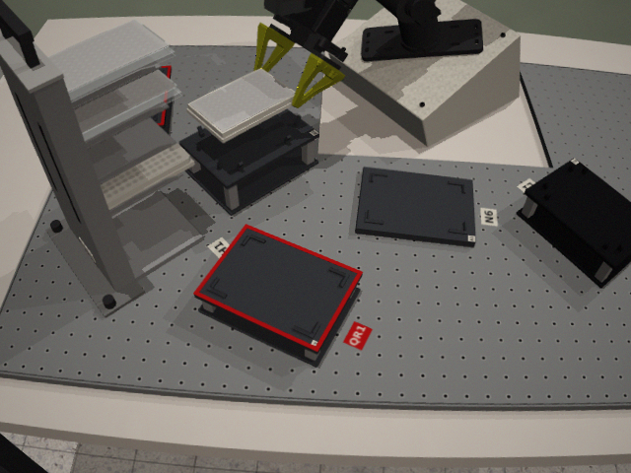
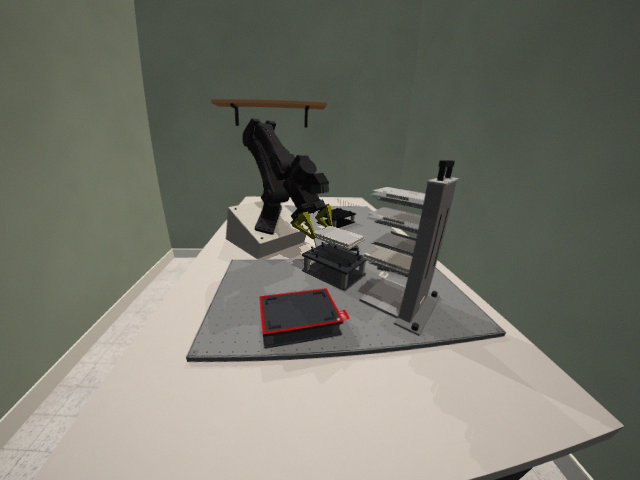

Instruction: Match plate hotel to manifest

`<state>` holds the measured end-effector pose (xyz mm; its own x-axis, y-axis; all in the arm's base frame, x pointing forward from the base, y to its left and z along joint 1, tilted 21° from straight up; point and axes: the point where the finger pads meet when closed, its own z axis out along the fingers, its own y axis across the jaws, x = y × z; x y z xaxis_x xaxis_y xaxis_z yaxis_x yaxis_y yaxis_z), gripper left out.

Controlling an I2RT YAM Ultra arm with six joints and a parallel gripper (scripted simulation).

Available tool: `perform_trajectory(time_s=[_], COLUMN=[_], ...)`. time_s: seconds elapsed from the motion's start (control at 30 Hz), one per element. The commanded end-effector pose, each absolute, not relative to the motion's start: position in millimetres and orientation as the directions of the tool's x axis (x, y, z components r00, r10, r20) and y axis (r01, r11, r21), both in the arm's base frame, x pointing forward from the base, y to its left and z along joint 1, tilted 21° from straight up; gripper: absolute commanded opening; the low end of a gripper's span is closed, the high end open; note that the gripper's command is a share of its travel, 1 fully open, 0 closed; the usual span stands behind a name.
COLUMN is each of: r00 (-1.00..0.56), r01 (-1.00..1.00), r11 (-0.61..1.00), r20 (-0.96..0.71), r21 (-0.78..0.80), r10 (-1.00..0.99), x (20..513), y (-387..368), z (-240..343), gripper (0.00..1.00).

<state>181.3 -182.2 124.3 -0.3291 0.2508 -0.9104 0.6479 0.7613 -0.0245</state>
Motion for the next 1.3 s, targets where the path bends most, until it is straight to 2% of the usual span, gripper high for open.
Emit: perform_trajectory(time_s=[0.0,0.4,0.43,0.57,1.27], r00=[-0.330,-0.330,-0.306,-0.331,-0.330], r01=[0.648,0.649,0.648,0.646,0.648], r11=[0.761,0.761,0.761,0.763,0.761], r20=[-0.907,-0.907,-0.924,-0.907,-0.907], r21=[-0.017,-0.016,-0.025,-0.017,-0.016], r10=[0.261,0.261,0.230,0.260,0.261], x=[184,185,188,186,187], y=[-183,-184,-188,-184,-187], z=[117,112,132,110,101], gripper=[0.85,0.85,0.85,0.85,0.85])
